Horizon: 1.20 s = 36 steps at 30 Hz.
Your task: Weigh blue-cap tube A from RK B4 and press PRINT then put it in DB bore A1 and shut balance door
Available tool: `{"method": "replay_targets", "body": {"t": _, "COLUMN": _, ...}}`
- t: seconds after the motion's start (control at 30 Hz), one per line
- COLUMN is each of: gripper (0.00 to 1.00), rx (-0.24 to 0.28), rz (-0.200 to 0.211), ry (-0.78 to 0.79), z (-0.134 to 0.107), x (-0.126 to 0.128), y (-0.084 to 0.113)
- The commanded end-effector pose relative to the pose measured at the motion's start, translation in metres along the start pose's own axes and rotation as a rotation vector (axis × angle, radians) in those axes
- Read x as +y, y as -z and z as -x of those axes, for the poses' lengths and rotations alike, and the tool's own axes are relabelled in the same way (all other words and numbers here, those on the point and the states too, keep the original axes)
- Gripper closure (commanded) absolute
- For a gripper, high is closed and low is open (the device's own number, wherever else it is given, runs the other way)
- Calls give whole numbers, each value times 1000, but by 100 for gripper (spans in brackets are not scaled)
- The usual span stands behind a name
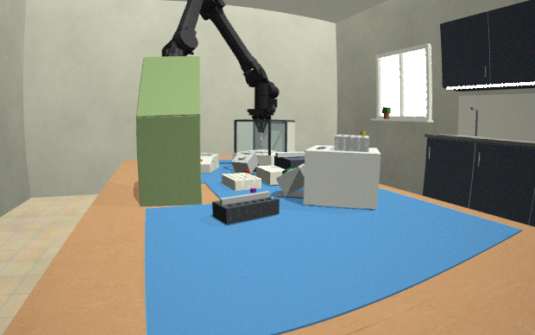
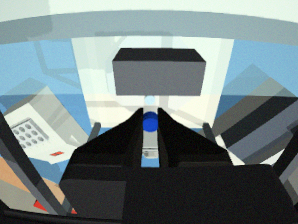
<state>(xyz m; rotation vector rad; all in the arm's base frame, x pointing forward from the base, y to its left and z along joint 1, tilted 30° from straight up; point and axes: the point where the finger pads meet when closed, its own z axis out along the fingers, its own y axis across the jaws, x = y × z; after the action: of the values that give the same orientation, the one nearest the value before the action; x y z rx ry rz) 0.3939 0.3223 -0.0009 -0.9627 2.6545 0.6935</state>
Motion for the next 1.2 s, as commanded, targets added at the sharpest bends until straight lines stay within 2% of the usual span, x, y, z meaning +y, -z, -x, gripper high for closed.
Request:
{"method": "replay_targets", "body": {"t": 0.0, "gripper": 91, "rx": -17, "rz": -1, "ry": 8, "z": 14, "x": 3, "y": -9}}
{"method": "replay_targets", "body": {"t": 0.73, "gripper": 91, "rx": -15, "rz": 0, "ry": 8, "z": 12, "x": 3, "y": -43}}
{"method": "replay_targets", "body": {"t": 0.8, "gripper": 91, "rx": -4, "rz": 1, "ry": 5, "z": 5, "x": 3, "y": -46}}
{"method": "replay_targets", "body": {"t": 0.97, "gripper": 91, "rx": 9, "rz": -3, "ry": -9, "z": -7, "x": -5, "y": -45}}
{"method": "replay_targets", "body": {"t": 1.17, "gripper": 91, "rx": -5, "rz": -4, "ry": -4, "z": 1, "x": -5, "y": -44}}
